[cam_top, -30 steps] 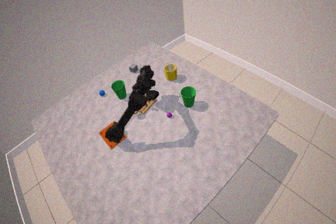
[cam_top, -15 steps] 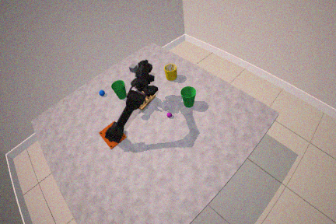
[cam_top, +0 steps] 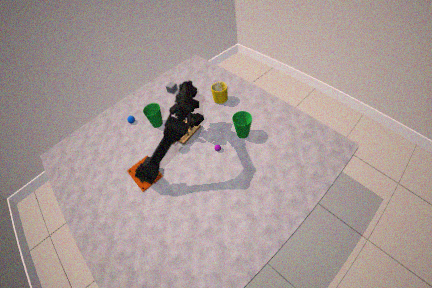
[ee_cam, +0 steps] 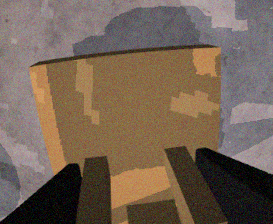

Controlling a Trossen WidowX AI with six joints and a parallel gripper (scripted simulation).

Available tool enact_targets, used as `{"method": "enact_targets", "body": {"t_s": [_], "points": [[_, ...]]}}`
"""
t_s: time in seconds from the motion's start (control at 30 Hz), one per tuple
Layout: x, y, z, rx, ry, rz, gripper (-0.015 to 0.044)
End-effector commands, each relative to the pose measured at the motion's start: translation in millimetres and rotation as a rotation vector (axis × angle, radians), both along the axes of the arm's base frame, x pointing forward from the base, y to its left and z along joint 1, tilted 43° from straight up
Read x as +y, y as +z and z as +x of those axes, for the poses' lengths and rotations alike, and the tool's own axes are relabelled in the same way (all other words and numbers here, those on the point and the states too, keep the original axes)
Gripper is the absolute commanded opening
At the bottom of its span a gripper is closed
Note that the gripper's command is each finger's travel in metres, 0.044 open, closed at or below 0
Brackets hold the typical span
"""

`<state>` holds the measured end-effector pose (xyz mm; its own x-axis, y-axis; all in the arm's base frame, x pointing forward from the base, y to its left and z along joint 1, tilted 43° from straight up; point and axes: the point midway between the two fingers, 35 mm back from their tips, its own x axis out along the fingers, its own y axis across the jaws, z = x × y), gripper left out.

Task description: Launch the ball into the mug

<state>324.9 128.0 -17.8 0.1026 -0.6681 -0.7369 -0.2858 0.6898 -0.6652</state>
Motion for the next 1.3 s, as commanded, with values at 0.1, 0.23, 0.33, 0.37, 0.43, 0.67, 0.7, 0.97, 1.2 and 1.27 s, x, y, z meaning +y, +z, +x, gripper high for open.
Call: {"method": "enact_targets", "body": {"t_s": [0.1, 0.23, 0.33, 0.37, 0.43, 0.67, 0.7, 0.97, 1.2, 1.27], "points": [[-5, -7, 1, 0.000, 0.014, -0.003, 0.0000], [-9, -12, 1, 0.000, 0.015, -0.004, 0.0000], [-11, -12, 1, 0.001, 0.002, -0.002, 0.0000], [-11, -12, 1, 0.001, 0.002, -0.002, 0.0000], [-11, -12, 1, 0.001, 0.002, -0.002, 0.0000], [-11, -12, 1, 0.001, 0.002, -0.002, 0.0131], [-11, -12, 1, 0.001, 0.002, -0.002, 0.0157], [-9, -10, 1, 0.001, 0.002, -0.002, 0.0368], [50, 53, -8, 0.005, 0.002, 0.001, 0.0440], [55, 60, -11, 0.005, 0.001, 0.000, 0.0440]]}}
